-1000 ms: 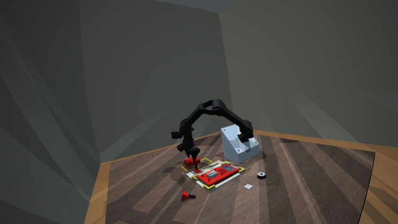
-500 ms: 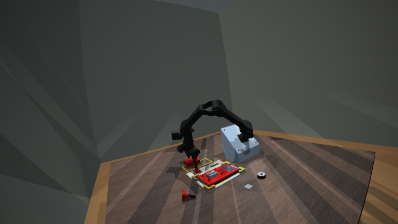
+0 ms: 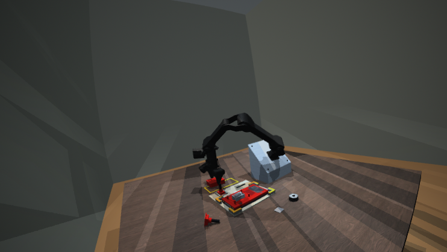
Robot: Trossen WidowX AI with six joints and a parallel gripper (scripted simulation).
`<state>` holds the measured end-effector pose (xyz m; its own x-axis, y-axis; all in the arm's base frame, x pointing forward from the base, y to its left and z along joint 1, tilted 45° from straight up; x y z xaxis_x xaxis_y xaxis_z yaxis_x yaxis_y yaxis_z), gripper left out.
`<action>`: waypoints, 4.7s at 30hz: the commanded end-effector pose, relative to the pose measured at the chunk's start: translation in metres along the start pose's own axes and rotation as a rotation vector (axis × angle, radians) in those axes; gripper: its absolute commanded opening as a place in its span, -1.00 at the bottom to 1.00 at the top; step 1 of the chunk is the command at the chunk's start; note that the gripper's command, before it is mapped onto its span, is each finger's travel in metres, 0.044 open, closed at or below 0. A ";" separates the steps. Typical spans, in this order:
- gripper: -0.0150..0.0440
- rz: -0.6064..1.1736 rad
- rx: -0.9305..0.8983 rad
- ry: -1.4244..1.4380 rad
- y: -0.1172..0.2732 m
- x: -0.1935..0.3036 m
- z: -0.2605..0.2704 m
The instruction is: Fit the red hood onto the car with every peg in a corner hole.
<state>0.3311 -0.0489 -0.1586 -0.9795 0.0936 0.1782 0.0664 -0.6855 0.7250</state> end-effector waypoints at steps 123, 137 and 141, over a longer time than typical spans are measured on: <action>-0.49 0.003 -0.007 0.084 0.048 0.059 0.264; -0.49 0.003 -0.007 0.084 0.048 0.059 0.264; -0.49 0.003 -0.008 0.085 0.048 0.059 0.265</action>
<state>0.3264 0.1144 0.0630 -0.9923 0.0276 0.1206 0.0686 -0.6889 0.7216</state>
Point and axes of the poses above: the point midway between the two fingers, 35 mm back from their tips, its own y axis back along the fingers, its own z axis across the jaws, x = y × z, the point moved 2 cm from there along y, back along the fingers, and after that the axes turned 14 degrees about -y, right-handed, at the moved point
